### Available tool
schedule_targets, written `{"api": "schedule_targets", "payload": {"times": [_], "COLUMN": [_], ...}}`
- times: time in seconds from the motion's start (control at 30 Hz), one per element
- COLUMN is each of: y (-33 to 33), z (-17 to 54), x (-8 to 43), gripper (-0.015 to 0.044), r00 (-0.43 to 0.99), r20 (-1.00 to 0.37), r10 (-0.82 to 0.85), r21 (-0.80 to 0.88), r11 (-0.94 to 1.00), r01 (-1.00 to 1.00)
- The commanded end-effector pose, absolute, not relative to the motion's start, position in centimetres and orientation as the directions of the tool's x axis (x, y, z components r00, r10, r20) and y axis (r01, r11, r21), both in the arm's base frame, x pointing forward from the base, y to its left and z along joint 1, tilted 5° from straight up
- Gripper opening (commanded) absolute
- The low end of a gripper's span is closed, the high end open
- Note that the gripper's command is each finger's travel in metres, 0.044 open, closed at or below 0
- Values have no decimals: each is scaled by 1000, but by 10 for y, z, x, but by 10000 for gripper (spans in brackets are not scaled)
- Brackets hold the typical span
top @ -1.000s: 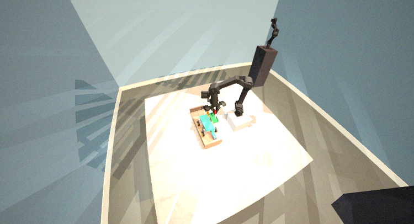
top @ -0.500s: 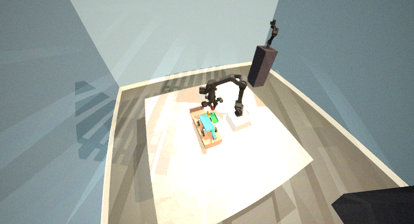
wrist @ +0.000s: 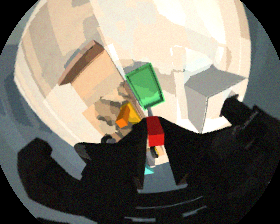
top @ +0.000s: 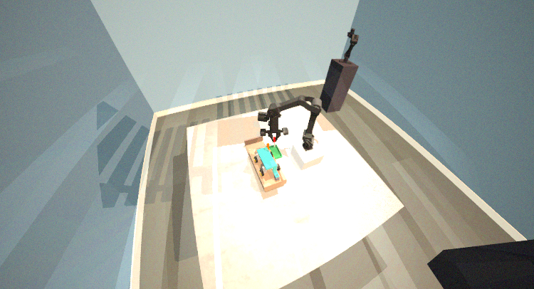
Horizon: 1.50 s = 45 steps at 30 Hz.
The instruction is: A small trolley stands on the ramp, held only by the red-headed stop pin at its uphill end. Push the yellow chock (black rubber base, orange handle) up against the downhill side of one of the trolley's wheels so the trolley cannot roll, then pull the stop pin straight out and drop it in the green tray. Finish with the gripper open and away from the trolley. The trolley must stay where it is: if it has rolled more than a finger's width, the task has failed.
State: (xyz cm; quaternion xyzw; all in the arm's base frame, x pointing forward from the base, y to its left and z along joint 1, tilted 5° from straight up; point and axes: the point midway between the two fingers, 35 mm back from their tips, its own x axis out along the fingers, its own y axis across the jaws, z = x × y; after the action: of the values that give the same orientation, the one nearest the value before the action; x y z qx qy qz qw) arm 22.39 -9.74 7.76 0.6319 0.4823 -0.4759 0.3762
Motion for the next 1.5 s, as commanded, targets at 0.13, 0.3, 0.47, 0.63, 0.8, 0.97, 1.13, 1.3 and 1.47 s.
{"api": "schedule_targets", "payload": {"times": [0.13, 0.3, 0.47, 0.63, 0.8, 0.97, 1.13, 1.3, 1.47], "y": [-96, -95, -94, -93, -92, -91, -90, -90, -90], "z": [79, 79, 79, 79, 79, 79, 80, 80, 79], "x": [224, 224, 224, 224, 224, 224, 224, 224, 224], "gripper": [0, 0, 0, 0, 0, 0, 0, 0, 0], "r00": [92, 93, 92, 91, 91, 92, 94, 96, 95], "r20": [-975, -980, -984, -988, -991, -993, -995, -995, -995], "r10": [204, 177, 150, 123, 96, 69, 41, 28, 28], "r21": [-14, -31, -42, -47, -44, -37, -26, -20, -20], "r11": [-466, -594, -709, -808, -889, -949, -986, -996, -996], "r01": [885, 804, 704, 587, 456, 314, 163, 87, 86]}}
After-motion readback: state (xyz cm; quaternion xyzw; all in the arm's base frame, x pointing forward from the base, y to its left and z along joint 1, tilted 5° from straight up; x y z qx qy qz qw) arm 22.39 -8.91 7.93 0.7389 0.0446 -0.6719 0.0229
